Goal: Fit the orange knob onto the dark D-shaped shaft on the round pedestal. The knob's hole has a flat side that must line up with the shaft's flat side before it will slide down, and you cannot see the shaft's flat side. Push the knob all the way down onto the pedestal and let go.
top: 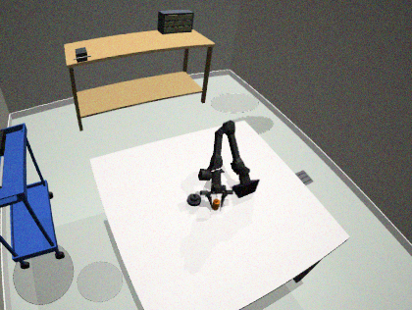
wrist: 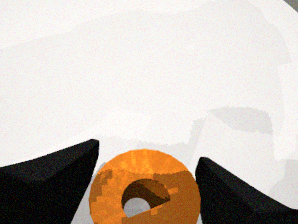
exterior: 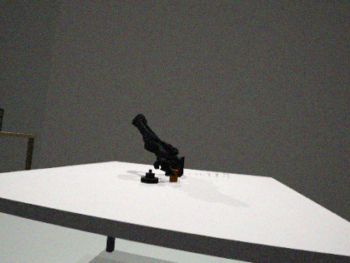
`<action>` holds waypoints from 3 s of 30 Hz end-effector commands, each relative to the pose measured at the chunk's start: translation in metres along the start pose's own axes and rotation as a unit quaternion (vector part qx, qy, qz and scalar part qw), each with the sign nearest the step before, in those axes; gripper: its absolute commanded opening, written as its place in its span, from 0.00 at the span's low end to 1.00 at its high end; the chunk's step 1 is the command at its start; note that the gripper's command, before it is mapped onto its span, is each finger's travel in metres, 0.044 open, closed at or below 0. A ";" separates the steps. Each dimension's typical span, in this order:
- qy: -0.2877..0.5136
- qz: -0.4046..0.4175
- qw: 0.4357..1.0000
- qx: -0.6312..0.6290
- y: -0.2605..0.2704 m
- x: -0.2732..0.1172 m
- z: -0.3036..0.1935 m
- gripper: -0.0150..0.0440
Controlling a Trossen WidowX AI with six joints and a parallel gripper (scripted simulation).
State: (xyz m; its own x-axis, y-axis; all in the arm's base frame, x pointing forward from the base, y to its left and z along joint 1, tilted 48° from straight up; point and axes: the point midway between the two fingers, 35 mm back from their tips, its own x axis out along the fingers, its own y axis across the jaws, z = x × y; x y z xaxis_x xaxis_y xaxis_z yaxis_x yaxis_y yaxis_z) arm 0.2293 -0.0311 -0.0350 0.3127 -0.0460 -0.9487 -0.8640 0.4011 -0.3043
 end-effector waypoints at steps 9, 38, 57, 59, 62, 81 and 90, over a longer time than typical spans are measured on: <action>-0.002 0.000 1.000 -0.001 0.000 0.000 0.000 0.69; -0.002 0.001 1.000 0.001 0.000 -0.052 0.063 1.00; 0.413 0.002 0.911 0.001 0.002 -0.065 0.081 1.00; 0.417 0.000 0.909 -0.001 0.001 -0.066 0.081 1.00; 0.417 0.000 0.909 -0.001 0.002 -0.066 0.081 1.00; 0.361 -0.208 0.789 0.452 0.000 -0.063 0.080 1.00; 0.333 -0.251 0.727 0.546 0.000 -0.063 0.079 1.00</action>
State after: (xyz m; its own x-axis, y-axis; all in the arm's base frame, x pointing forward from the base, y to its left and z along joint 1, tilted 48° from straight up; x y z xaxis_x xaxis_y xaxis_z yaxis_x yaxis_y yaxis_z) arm 0.2374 0.0441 0.0314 -0.1035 -0.7238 -0.6822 -0.1443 0.6895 -0.7097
